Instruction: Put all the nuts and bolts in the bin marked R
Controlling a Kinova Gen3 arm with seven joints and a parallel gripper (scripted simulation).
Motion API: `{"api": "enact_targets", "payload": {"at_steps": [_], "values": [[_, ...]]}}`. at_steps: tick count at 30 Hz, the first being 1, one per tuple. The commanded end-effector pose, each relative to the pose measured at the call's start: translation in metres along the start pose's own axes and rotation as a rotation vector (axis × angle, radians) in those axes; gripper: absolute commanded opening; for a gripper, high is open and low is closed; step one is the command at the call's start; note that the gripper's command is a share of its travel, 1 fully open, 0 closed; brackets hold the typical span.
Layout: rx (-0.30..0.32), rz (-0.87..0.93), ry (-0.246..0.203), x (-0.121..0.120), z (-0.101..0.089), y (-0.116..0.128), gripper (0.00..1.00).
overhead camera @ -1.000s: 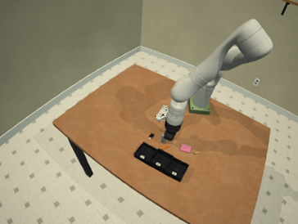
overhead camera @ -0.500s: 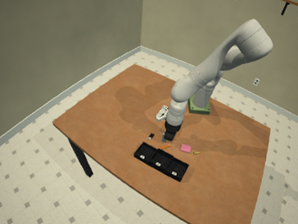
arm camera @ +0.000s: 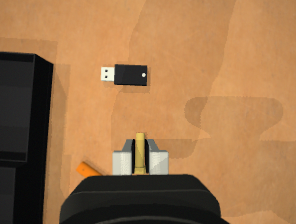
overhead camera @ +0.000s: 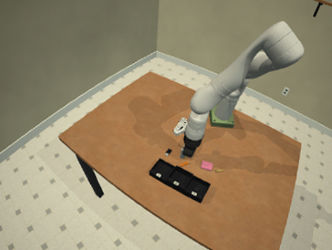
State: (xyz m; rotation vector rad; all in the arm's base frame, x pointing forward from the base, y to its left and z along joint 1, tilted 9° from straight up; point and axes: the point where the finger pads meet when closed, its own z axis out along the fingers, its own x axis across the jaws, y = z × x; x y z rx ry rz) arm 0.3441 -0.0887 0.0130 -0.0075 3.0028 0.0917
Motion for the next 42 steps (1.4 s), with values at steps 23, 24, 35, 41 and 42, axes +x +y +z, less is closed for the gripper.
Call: {"api": "enact_targets", "payload": {"at_steps": [23, 24, 35, 41, 42], "values": [[0.0, 0.0, -0.001, 0.0, -0.06, 0.0, 0.32], [0.0, 0.0, -0.001, 0.0, -0.06, 0.0, 0.32], [0.0, 0.0, -0.001, 0.0, -0.06, 0.0, 0.32], [0.0, 0.0, -0.001, 0.0, -0.06, 0.0, 0.32], [0.0, 0.0, -0.001, 0.0, -0.06, 0.0, 0.62]]}}
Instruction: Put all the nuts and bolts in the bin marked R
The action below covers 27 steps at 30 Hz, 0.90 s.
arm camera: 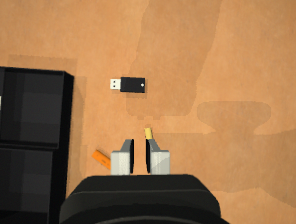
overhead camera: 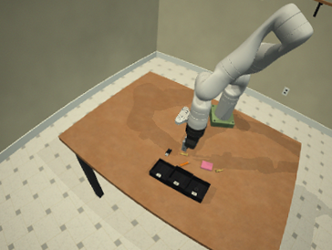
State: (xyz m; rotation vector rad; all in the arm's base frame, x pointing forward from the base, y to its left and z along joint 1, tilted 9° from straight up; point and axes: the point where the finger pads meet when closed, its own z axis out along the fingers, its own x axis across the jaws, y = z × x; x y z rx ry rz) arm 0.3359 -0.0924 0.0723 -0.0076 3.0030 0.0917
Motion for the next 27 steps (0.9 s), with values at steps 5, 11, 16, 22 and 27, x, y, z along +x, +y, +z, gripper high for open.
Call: {"api": "enact_targets", "payload": {"at_steps": [5, 11, 16, 22, 27], "values": [[0.0, 0.0, -0.001, 0.0, 0.0, 0.0, 0.62], [0.0, 0.0, -0.001, 0.0, 0.0, 0.0, 0.62], [0.0, -0.1, -0.001, 0.011, -0.012, 0.0, 0.59], [0.0, -0.112, -0.001, 0.013, -0.014, 0.002, 0.59], [0.0, -0.112, -0.001, 0.012, -0.014, 0.002, 0.59]]}}
